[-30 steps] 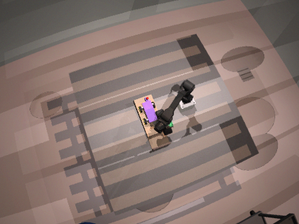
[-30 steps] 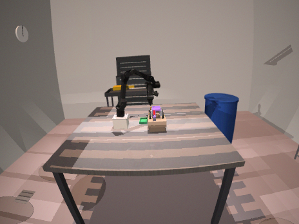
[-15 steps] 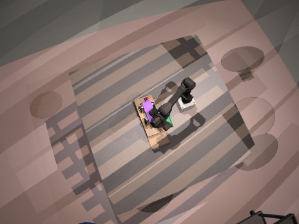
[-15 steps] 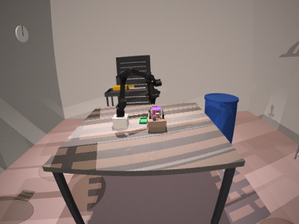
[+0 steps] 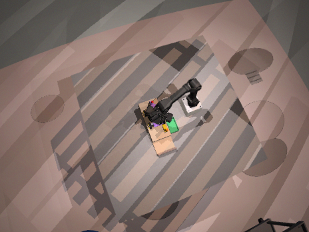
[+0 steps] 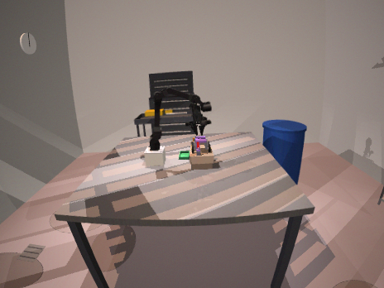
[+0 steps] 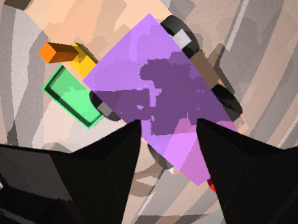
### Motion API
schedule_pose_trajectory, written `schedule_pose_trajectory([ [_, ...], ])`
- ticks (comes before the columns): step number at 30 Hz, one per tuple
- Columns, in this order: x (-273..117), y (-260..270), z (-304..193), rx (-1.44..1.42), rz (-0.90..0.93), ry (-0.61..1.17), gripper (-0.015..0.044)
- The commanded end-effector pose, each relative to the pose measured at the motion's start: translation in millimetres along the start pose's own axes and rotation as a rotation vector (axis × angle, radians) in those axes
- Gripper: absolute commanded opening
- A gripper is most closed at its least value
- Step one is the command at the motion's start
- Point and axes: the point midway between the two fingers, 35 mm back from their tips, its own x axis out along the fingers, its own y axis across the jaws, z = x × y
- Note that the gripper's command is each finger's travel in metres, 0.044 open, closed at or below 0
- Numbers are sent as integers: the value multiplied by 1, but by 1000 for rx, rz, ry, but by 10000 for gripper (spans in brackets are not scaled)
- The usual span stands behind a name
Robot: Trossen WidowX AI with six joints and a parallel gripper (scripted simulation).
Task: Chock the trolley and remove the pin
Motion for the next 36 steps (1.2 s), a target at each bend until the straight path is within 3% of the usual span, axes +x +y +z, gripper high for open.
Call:
schedule_pose_trajectory([
  [1, -2, -15, -15, -129, -14, 25, 190],
  [18, -3, -62, -91, -689, 28, 156, 190],
  [36, 11, -63, -93, -694, 29, 157, 190],
])
